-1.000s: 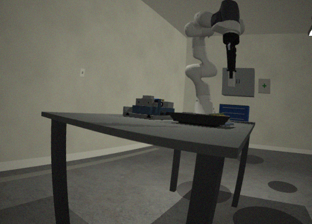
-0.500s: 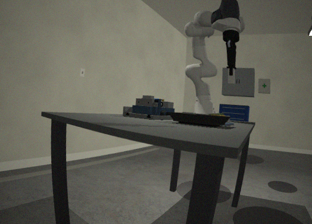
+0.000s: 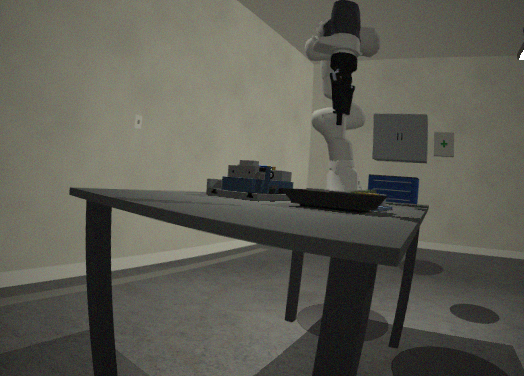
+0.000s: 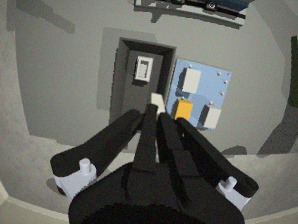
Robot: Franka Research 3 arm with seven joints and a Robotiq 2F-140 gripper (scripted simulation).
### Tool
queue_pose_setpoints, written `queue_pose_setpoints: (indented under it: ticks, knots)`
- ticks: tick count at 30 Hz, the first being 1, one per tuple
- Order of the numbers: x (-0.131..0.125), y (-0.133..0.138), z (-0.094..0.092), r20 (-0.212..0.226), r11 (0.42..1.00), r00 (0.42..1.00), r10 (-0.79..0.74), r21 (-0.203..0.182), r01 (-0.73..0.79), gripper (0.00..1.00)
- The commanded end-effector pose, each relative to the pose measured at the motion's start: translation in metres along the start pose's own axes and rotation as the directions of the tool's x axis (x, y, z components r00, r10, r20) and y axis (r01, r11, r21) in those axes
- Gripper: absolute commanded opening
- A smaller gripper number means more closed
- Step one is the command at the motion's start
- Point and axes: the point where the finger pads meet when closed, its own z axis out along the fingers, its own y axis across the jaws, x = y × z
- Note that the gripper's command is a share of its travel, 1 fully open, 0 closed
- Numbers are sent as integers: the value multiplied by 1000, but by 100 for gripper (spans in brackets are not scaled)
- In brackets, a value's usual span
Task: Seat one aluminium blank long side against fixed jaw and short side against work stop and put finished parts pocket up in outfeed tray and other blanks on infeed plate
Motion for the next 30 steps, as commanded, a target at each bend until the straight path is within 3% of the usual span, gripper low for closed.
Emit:
queue_pose_setpoints:
  ticks: [1,8,10,13,30]
  knots:
    - [42,-1,-1,23,996,996,-89,13,89,0]
    - [135,20,5,31,996,996,-84,10,84,0]
    - [135,20,5,31,996,996,-84,10,84,0]
    - [174,35,9,39,997,996,-80,10,80,0]
    - [176,35,9,39,997,996,-80,10,80,0]
